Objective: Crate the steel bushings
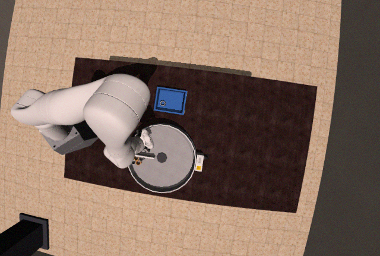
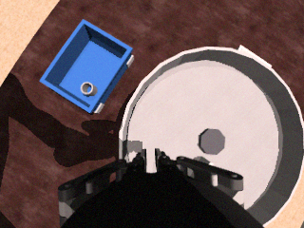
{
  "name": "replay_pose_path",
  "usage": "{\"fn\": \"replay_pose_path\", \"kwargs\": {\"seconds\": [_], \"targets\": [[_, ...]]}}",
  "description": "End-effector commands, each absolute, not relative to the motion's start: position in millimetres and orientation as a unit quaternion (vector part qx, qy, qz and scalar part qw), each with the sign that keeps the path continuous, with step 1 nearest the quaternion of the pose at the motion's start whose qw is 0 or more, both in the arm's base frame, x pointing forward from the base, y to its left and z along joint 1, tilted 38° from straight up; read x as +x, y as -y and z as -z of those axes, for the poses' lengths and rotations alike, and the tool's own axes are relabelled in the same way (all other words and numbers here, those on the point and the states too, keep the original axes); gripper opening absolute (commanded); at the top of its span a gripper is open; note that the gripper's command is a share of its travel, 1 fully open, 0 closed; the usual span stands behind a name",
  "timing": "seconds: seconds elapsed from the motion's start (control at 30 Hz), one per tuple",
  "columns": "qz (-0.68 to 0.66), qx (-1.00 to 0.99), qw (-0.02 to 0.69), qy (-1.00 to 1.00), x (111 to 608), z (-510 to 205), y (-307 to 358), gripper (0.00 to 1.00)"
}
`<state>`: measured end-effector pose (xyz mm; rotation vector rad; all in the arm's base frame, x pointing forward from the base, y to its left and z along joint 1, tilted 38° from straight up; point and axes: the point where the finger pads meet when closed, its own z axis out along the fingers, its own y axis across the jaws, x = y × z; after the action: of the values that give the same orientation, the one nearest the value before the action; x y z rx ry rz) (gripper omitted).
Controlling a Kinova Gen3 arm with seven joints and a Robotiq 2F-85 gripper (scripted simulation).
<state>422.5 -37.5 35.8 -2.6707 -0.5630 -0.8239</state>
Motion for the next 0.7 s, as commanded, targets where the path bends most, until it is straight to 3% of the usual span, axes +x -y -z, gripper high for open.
{"fn": "replay_pose_path", "kwargs": {"seconds": [0.0,0.17,0.67], "targets": [[0.289,-0.926,0.145,0.196,424,-35,39,0.14],[0.292,-0.919,0.133,0.229,413,-7,80,0.14],[0.292,-0.916,0.125,0.247,405,10,104,0.14]]}}
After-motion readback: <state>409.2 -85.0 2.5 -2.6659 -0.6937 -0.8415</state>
